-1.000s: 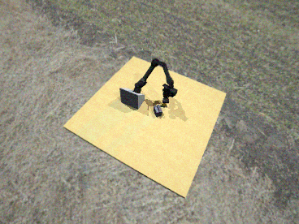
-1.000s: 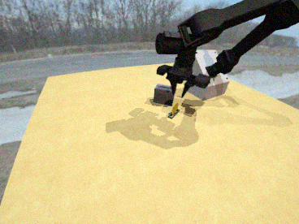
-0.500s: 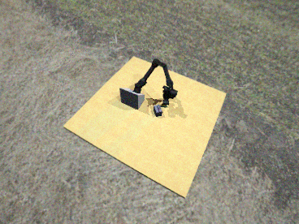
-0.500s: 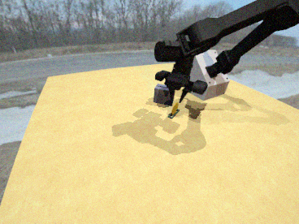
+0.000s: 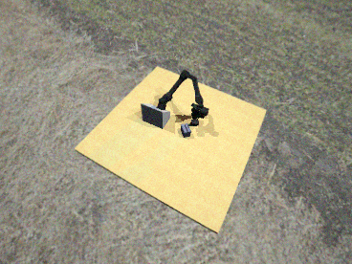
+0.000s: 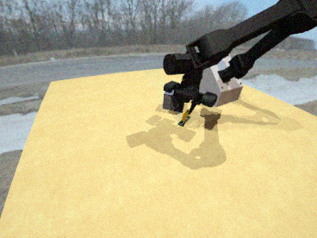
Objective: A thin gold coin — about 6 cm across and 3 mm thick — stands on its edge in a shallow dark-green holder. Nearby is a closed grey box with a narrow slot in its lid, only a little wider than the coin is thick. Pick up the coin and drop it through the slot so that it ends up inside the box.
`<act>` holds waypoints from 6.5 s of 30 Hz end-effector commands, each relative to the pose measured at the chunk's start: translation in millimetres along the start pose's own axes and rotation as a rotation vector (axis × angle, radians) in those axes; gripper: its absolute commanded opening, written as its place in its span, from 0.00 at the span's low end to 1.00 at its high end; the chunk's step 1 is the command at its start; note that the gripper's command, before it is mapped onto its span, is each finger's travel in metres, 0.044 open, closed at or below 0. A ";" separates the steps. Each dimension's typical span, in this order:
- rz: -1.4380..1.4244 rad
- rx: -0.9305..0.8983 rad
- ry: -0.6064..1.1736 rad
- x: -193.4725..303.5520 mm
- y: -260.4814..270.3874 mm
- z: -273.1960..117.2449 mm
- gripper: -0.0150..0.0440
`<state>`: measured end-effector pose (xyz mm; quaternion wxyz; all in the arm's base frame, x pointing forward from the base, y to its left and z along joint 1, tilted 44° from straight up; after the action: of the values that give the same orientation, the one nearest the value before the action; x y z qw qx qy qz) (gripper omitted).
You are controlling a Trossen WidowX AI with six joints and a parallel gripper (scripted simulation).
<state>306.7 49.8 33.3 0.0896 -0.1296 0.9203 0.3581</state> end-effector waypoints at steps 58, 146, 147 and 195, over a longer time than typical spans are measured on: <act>0.014 -0.006 0.013 2.4 -2.8 -11.3 0.25; 1.237 0.015 0.009 34.4 -51.4 -64.2 0.25; 1.237 0.015 0.009 35.5 -53.4 -64.2 0.25; 1.241 0.004 0.010 67.5 -98.6 -60.8 0.25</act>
<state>270.7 -74.4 0.7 -0.1349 0.4289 0.8252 0.3420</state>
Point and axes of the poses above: the point midway between the two fingers, 35 mm back from their tips, its own z axis out along the fingers, its own y axis across the jaws, x = y × z, the point moved 3 cm from there along -z, back along the fingers, and after that the axes turned 4 degrees about z, right-handed, at the moved point
